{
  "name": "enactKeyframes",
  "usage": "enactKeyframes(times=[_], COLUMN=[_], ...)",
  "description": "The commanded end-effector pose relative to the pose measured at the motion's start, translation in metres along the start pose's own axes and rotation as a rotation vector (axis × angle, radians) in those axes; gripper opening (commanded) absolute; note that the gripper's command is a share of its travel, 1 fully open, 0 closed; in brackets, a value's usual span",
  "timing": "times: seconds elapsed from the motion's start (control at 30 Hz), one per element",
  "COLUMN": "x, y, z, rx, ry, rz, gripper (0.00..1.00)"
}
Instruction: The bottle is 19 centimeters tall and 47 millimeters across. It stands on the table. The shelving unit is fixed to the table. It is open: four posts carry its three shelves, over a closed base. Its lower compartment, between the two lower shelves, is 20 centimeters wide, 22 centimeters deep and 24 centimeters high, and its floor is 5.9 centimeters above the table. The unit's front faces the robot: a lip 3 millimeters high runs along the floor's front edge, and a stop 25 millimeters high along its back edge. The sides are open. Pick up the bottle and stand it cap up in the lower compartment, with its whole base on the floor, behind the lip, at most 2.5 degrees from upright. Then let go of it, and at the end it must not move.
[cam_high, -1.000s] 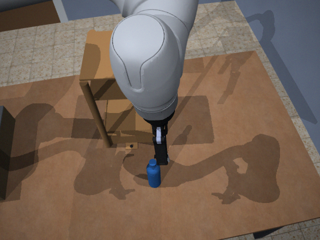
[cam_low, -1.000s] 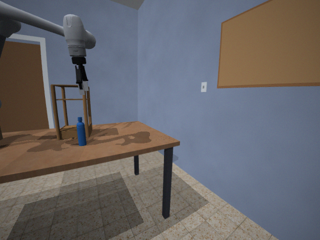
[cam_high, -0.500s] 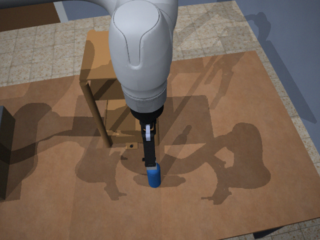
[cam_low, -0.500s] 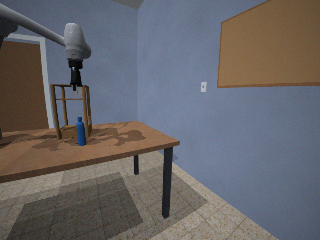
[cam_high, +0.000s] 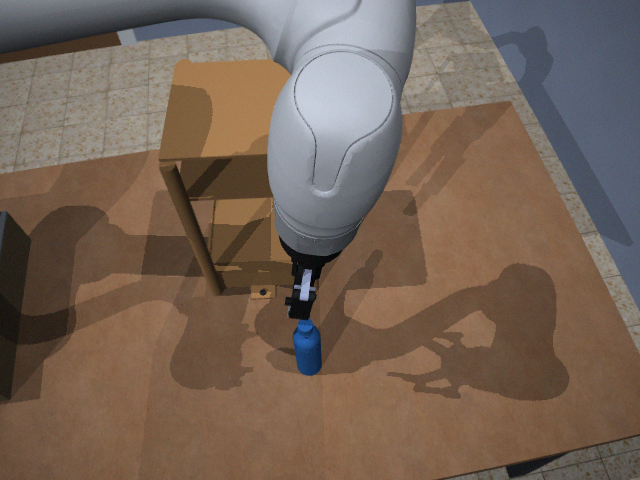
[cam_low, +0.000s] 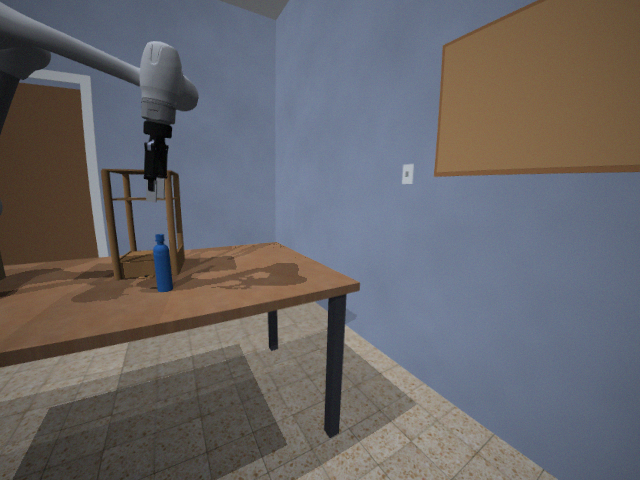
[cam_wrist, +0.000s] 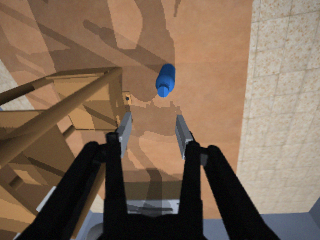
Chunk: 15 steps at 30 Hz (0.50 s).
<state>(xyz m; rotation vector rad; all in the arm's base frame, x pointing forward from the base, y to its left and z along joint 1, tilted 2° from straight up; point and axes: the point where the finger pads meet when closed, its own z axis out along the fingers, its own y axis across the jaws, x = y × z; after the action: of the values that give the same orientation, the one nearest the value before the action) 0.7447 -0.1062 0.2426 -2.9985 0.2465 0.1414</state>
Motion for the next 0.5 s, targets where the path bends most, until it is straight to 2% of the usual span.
enactKeyframes(times=[0.0, 0.07, 0.1, 0.17, 0.47], x=[-0.0005, -0.0005, -0.0006, -0.0007, -0.0009], y=[0.0007, 0.0007, 0.0007, 0.0006, 0.0003], z=[0.0022, 0.0022, 0.0026, 0.0031, 0.0045], rx=[0.093, 0.093, 0.159, 0.187, 0.402], ry=[-0.100, -0.100, -0.166, -0.194, -0.411], rz=[0.097, 0.097, 0.164, 0.193, 0.411], gripper=[0.40, 0.40, 0.40, 0.40, 0.40])
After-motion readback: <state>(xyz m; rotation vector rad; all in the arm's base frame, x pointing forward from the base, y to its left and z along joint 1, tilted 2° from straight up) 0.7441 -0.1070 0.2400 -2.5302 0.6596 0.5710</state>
